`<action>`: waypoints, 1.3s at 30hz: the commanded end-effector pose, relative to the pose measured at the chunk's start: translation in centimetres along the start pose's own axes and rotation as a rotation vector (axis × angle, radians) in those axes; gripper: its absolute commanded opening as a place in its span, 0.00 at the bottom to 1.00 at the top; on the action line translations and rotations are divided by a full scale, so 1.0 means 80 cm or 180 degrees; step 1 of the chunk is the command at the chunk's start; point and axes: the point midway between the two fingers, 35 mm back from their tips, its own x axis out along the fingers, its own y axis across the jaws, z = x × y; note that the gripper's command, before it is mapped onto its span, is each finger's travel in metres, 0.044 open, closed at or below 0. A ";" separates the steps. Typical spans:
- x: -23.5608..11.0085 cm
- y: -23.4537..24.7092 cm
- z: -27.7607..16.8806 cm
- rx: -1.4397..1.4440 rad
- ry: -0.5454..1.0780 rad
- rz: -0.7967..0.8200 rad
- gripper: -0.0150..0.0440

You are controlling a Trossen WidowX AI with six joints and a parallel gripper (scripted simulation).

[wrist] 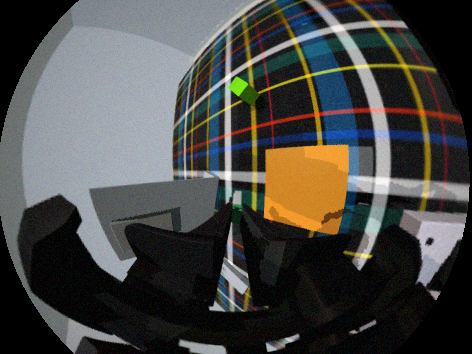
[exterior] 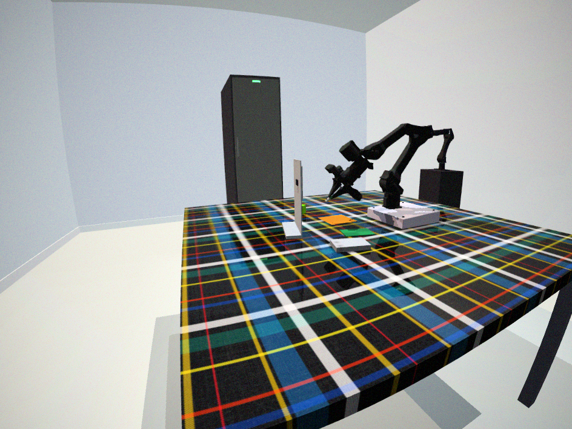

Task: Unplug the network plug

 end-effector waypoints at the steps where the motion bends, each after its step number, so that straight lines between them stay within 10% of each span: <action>1: -0.006 -0.010 0.007 0.0059 -0.0016 -0.0170 0.25; 39: 0.026 -0.074 0.018 0.0217 -0.0050 -0.0562 0.25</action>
